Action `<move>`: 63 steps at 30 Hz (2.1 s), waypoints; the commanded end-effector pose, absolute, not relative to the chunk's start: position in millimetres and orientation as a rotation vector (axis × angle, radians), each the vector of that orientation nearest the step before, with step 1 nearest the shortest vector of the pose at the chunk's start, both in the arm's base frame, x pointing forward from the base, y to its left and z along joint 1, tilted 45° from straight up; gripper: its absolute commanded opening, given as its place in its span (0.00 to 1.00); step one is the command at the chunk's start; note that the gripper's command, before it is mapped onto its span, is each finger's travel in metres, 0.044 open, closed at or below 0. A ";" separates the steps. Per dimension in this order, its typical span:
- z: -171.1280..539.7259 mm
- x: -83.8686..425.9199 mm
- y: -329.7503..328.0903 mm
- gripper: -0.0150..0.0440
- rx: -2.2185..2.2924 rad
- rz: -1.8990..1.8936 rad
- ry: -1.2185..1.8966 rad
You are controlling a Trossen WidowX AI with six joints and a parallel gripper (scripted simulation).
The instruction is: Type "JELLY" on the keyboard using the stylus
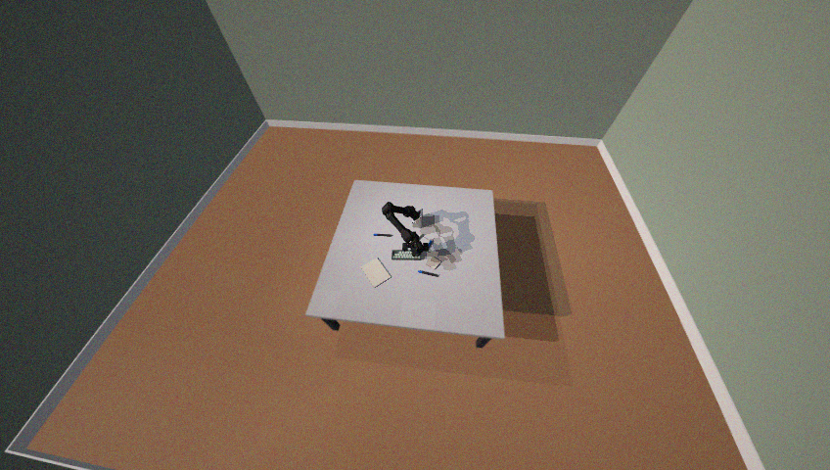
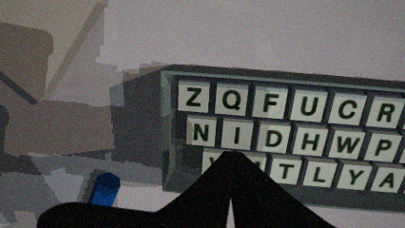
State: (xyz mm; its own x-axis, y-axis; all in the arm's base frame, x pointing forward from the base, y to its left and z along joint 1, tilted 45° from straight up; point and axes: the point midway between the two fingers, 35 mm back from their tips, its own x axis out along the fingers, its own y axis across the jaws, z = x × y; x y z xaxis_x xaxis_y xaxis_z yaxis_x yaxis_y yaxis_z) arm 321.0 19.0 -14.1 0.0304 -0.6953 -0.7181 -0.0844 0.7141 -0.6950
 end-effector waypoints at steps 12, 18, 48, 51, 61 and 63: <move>36.3 329.0 -30.7 0.25 -0.685 -0.543 1.483; 36.3 329.0 -30.7 0.25 -0.685 -0.543 1.483; 66.9 299.3 -62.9 0.25 -0.687 -0.544 1.484; 66.9 299.3 -62.9 0.25 -0.687 -0.544 1.484; 49.4 299.8 -45.0 0.25 -0.684 -0.539 1.485; 24.5 296.7 -20.1 0.25 -0.683 -0.538 1.486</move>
State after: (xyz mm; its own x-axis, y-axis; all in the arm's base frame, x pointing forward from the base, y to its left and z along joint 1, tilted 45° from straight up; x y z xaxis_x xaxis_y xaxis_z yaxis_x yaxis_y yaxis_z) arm 302.8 -51.4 58.1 0.0398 -0.7091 -0.7039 -0.0598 0.7015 -0.7101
